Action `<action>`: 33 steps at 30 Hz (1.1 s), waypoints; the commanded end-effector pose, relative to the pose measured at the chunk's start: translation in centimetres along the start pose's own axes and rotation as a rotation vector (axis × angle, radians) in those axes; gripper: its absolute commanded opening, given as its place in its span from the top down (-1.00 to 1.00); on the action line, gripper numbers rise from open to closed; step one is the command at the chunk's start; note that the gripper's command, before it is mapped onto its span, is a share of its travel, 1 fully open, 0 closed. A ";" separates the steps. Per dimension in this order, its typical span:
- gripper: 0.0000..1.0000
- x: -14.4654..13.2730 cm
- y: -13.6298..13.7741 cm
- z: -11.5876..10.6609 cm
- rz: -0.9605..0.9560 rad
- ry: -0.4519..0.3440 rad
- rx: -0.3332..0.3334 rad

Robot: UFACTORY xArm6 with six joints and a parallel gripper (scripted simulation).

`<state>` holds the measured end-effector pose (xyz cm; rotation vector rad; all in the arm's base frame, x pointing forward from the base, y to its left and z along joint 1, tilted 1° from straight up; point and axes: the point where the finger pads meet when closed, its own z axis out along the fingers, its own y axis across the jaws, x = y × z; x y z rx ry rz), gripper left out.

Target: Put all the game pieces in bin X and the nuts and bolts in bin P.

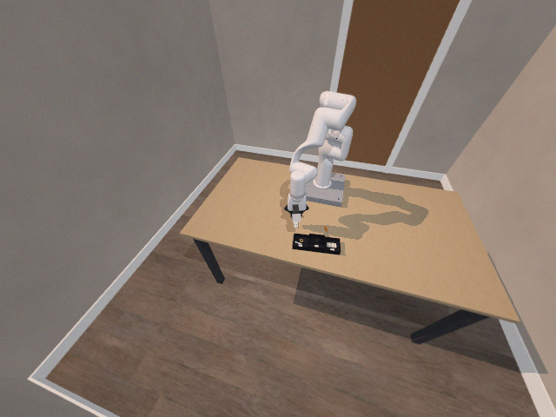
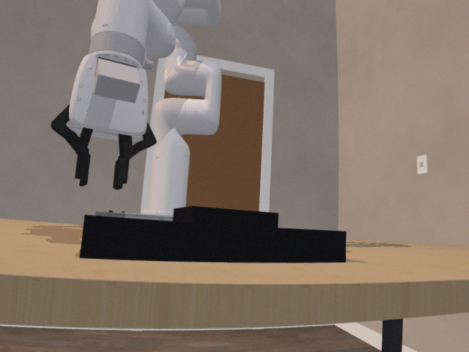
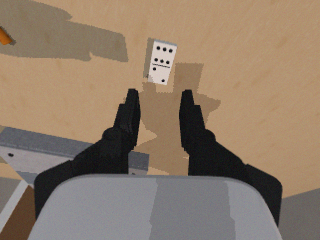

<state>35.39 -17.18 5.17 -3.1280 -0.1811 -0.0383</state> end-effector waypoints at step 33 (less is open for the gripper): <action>0.18 0.2 -0.1 -0.1 0.191 -0.005 -0.021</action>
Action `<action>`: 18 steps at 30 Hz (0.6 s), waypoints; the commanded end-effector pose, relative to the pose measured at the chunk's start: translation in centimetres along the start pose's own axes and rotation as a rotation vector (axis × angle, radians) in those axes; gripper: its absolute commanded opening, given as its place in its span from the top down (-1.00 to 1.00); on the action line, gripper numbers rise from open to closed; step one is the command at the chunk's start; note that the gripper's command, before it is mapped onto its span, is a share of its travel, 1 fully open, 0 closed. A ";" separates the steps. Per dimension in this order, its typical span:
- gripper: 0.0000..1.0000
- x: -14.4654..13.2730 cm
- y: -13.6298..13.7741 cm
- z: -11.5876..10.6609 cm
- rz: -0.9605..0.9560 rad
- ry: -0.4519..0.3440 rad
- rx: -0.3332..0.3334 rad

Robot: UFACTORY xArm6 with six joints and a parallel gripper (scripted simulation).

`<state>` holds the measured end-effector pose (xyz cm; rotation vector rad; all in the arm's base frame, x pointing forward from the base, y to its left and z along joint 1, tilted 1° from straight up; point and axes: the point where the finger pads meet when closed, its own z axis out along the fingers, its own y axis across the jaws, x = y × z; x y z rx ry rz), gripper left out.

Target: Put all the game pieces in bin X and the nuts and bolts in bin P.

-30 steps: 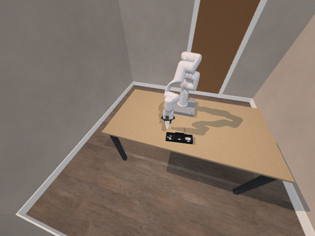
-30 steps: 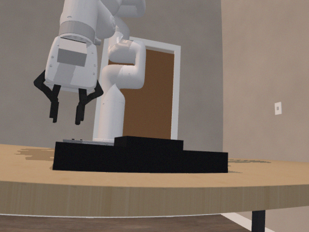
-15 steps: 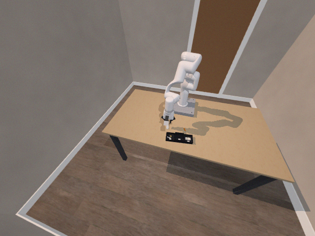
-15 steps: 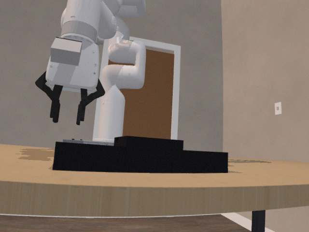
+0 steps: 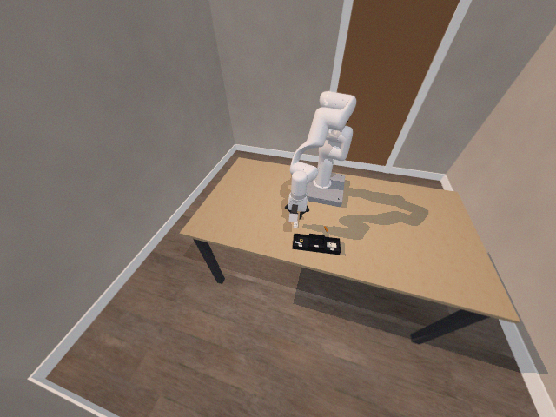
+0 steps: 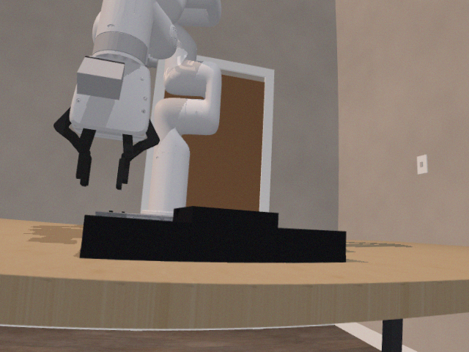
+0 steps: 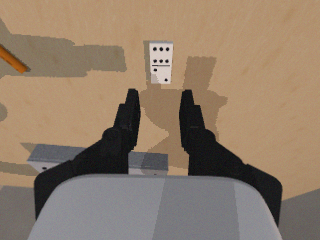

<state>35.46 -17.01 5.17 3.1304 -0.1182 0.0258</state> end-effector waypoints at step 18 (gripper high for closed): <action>0.18 0.2 0.1 5.1 0.000 0.003 -0.001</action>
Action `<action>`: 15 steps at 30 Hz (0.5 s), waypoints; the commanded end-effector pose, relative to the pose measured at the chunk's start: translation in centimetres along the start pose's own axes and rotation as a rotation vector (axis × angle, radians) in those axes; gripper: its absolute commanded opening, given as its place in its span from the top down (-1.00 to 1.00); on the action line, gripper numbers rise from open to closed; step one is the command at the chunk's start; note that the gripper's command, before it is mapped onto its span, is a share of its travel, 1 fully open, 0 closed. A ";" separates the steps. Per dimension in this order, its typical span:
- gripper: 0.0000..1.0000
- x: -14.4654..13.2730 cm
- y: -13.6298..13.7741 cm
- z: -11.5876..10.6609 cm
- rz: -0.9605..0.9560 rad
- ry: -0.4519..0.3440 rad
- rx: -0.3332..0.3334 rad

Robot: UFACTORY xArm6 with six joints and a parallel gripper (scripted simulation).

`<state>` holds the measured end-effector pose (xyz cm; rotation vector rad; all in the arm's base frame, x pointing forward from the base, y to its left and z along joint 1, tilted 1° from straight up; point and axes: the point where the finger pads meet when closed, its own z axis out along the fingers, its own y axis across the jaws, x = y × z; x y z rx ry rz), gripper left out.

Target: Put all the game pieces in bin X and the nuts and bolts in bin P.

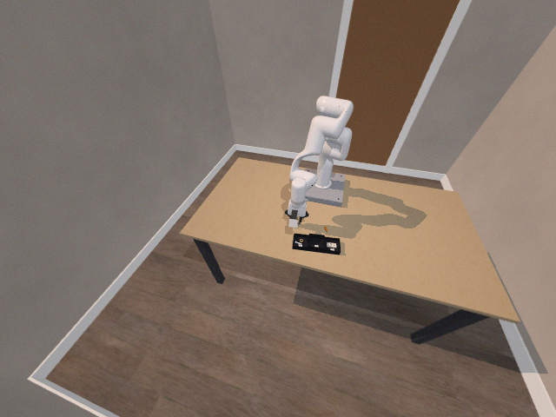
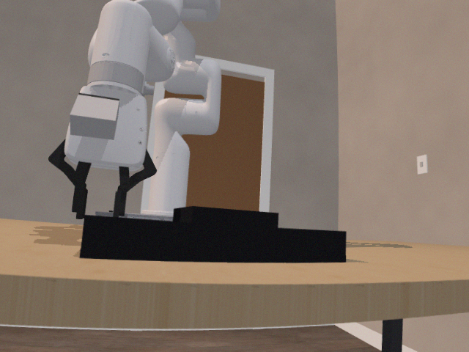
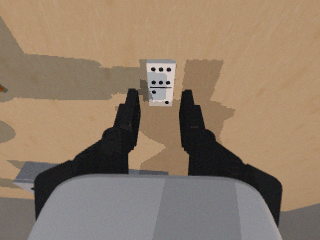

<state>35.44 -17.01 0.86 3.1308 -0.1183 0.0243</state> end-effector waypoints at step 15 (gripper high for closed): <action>0.18 0.2 0.1 2.3 0.000 0.004 -0.002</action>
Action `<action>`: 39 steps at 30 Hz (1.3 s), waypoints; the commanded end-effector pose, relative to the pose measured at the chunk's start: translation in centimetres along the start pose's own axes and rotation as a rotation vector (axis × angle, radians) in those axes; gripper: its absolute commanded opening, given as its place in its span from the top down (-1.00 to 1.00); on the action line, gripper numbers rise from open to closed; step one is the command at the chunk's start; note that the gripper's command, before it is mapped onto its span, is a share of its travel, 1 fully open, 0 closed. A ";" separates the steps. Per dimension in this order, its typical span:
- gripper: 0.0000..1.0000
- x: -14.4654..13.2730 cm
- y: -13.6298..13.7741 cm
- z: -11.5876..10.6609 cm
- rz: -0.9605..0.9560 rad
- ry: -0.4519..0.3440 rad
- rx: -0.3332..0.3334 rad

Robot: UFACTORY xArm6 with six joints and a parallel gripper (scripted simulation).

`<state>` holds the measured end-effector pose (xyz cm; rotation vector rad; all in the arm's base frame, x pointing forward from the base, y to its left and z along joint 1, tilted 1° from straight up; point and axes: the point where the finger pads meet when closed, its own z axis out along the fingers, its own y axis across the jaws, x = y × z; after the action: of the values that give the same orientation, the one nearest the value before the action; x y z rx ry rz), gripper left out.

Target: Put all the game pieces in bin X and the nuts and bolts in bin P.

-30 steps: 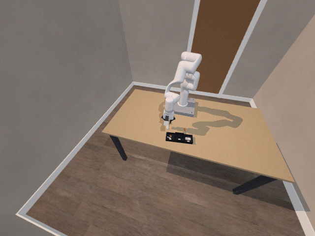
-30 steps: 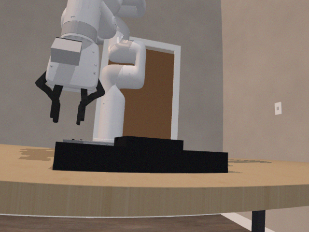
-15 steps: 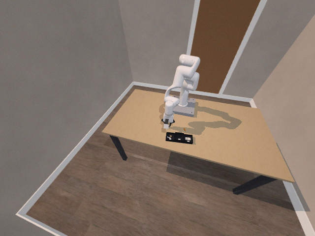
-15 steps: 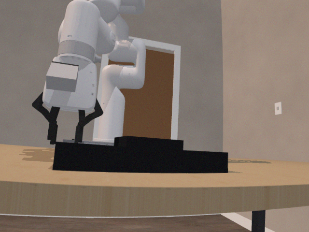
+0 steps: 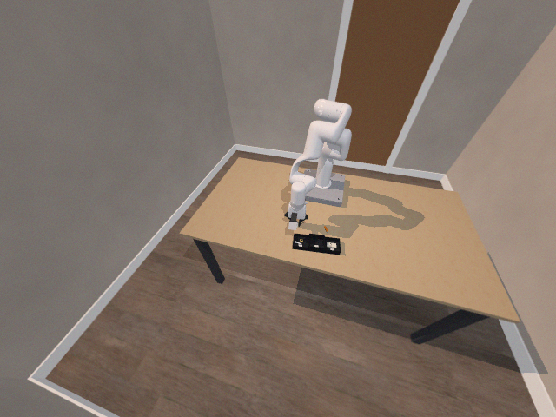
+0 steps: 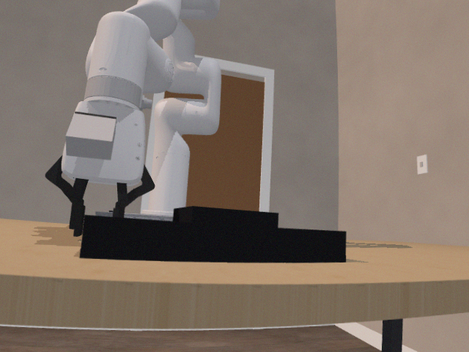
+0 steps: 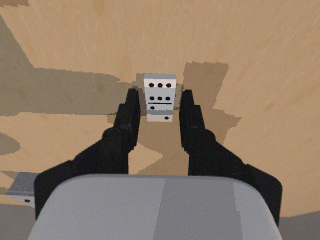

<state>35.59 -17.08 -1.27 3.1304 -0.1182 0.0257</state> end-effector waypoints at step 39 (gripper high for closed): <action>1.00 0.1 0.0 0.1 0.000 0.004 -0.001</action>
<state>35.58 -17.08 -1.52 3.1302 -0.1183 0.0262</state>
